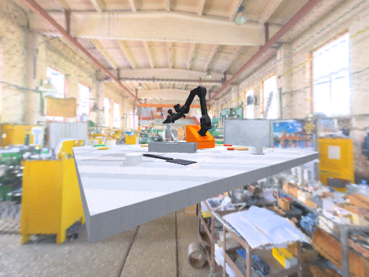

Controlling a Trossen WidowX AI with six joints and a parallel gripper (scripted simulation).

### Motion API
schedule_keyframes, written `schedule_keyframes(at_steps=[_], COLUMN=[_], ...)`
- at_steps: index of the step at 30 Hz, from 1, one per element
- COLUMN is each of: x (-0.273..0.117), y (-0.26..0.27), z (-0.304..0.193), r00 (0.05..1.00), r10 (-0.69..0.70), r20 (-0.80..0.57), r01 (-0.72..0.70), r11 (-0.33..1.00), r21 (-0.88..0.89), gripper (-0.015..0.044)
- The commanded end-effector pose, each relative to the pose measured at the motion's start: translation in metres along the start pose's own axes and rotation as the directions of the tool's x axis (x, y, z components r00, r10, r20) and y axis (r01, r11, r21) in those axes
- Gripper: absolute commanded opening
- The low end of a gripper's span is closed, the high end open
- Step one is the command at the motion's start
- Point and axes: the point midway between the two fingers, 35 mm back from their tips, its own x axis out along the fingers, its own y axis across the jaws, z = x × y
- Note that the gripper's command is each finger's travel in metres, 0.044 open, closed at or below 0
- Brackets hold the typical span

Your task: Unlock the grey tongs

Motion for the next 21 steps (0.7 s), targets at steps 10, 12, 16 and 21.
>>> schedule_keyframes(at_steps=[10,12,16,21], x=[-0.0175,-0.0175,-0.0175,-0.0175], y=[0.0092,0.0092,0.0092,0.0092], z=[0.0072,0.0072,0.0072,0.0072], r00=[0.995,0.995,0.995,0.995], r10=[0.012,0.012,0.012,0.012], r20=[0.098,0.098,0.098,0.098], r01=[-0.010,-0.010,-0.010,-0.010], r11=[1.000,1.000,1.000,1.000], r21=[-0.025,-0.025,-0.025,-0.025], gripper=[-0.0150,-0.0150,-0.0150,-0.0150])
